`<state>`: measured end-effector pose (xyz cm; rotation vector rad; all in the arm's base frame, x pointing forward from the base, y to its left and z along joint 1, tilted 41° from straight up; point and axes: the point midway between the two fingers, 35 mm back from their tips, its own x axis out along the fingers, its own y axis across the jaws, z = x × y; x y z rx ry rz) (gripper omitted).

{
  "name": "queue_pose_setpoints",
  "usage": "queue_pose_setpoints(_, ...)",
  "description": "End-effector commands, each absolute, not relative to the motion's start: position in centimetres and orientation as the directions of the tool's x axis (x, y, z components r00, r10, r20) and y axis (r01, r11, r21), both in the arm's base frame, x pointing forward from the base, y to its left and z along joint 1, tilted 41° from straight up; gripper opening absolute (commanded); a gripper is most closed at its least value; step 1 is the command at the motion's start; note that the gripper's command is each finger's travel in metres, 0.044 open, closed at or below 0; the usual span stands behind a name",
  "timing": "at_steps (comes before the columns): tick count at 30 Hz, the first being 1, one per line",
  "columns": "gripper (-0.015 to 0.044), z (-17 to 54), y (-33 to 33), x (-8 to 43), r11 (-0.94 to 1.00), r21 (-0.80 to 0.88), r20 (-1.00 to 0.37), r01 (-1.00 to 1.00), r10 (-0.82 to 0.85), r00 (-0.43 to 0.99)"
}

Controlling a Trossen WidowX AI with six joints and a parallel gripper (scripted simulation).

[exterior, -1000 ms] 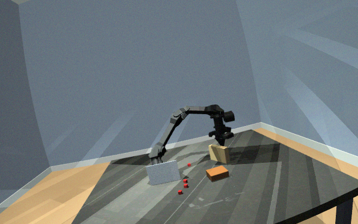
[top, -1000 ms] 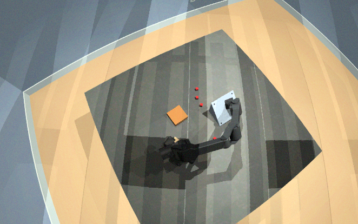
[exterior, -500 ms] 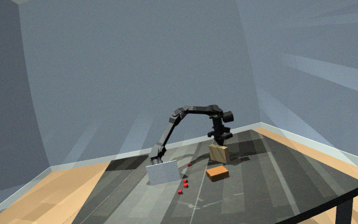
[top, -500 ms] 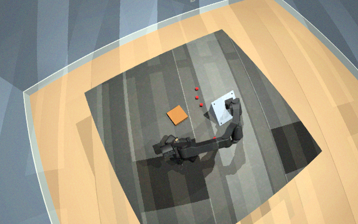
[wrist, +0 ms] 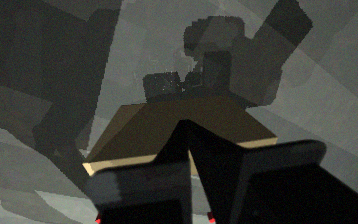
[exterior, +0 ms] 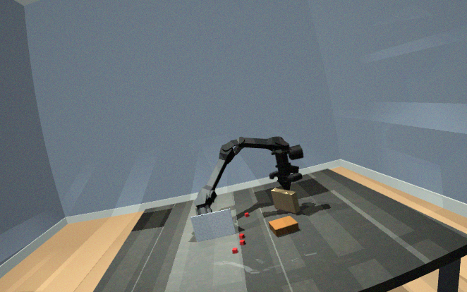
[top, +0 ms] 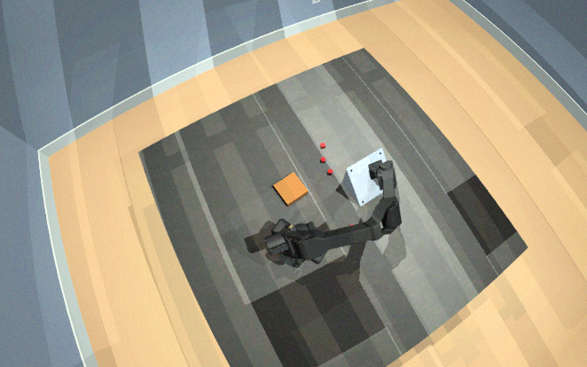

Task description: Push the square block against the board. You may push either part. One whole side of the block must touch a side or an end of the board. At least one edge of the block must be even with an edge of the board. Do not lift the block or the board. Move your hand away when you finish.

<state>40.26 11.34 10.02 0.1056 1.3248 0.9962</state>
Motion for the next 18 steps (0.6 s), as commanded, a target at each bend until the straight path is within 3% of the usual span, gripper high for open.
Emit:
queue_pose_setpoints(1, 0.0000, 9.80, 11.20, 39.87, 0.601, 0.588, -0.751, -0.541, 0.654, -0.090)
queue_pose_setpoints(18, 0.0000, 9.43, 10.66, 38.89, 0.601, 0.588, -0.751, -0.541, 0.654, -0.090)
